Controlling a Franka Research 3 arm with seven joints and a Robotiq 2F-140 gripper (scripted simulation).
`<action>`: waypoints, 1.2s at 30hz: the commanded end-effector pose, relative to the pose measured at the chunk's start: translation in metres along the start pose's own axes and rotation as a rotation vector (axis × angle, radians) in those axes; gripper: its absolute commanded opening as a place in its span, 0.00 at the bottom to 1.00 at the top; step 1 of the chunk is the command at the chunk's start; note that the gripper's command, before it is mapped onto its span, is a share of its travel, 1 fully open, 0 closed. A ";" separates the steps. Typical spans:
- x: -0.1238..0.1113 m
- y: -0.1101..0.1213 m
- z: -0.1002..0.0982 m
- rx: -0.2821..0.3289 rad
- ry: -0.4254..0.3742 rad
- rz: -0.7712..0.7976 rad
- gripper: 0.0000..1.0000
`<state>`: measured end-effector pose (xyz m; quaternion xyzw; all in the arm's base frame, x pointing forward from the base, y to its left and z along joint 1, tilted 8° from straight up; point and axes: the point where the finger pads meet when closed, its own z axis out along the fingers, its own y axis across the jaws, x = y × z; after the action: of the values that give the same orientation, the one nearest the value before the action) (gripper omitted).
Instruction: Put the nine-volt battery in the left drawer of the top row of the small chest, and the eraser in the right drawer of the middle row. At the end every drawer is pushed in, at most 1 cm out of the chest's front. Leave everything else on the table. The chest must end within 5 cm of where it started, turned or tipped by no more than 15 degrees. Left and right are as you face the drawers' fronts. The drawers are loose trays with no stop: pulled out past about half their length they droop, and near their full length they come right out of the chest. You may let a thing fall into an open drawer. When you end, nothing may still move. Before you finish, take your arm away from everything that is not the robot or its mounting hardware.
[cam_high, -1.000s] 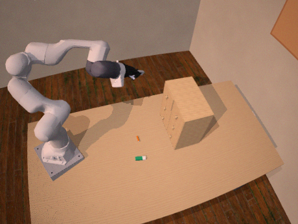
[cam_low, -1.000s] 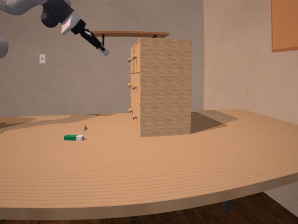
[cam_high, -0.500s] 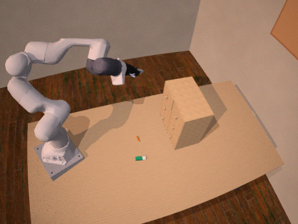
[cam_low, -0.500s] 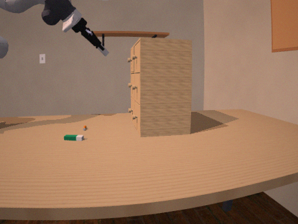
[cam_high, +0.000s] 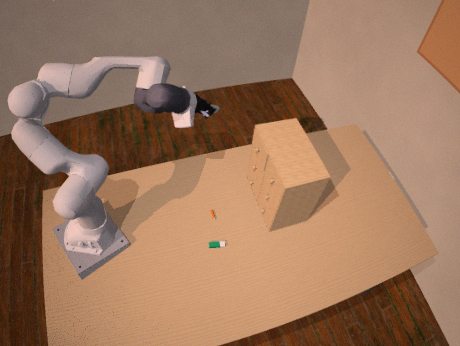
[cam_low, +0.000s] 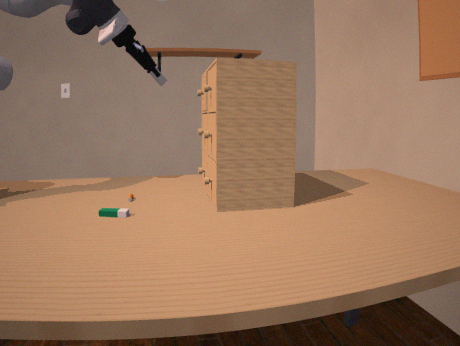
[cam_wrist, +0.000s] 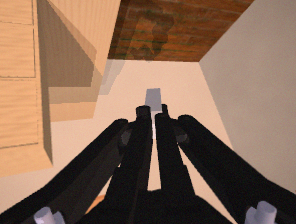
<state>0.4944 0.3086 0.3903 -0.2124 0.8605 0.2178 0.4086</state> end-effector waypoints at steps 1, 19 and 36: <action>0.002 0.003 0.001 -0.009 0.012 0.030 0.00; 0.005 0.009 -0.005 -0.023 0.088 0.038 0.00; 0.005 0.009 -0.005 -0.023 0.088 0.038 0.00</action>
<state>0.4830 0.3129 0.3905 -0.2151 0.8776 0.2233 0.3657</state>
